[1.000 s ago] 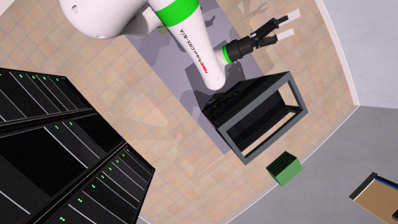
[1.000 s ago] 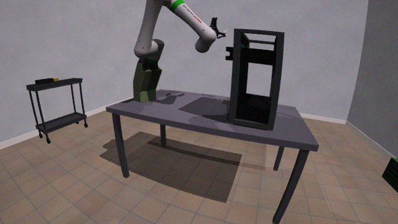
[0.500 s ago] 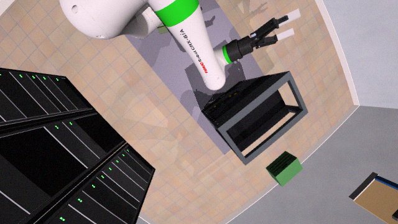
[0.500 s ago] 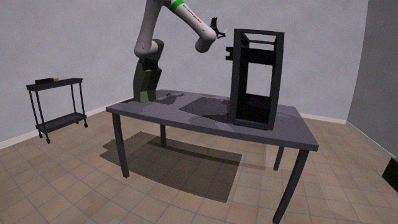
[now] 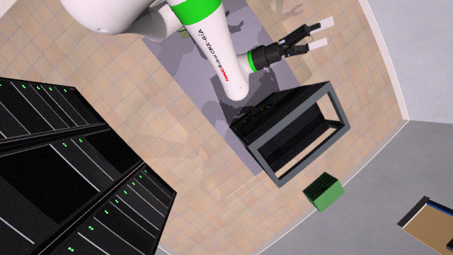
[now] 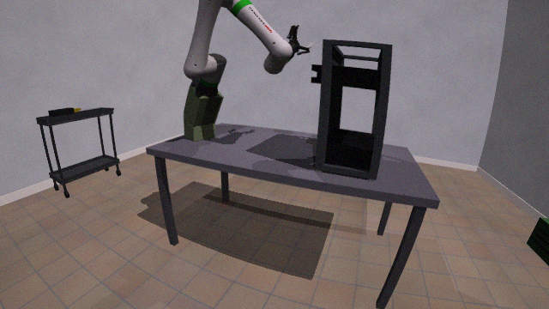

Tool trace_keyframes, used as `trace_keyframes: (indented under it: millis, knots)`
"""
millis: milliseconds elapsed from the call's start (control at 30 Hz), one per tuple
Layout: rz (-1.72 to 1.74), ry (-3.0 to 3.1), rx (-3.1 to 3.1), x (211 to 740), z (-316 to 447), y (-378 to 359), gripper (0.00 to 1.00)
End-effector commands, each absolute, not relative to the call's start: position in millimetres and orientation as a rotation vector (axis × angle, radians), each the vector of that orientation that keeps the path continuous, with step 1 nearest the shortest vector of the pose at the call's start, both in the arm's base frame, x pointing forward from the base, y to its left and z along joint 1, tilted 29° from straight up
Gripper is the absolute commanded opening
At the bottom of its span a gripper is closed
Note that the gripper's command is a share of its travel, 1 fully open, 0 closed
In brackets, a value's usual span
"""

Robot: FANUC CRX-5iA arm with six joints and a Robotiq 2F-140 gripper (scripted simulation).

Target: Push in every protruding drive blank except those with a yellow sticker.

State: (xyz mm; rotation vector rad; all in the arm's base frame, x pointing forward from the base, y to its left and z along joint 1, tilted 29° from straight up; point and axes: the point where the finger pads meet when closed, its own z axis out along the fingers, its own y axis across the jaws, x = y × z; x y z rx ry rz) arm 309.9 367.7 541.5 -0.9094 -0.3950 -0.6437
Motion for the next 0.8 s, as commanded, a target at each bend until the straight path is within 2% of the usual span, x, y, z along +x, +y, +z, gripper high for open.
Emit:
trace_keyframes:
  millis: [0, 767]
  knots:
    - [-0.665, -0.371, -0.914, 313.4, 537.6, 359.1, 1.0]
    - [-1.033, 0.088, -0.978, 379.6, 466.5, 212.7, 1.0]
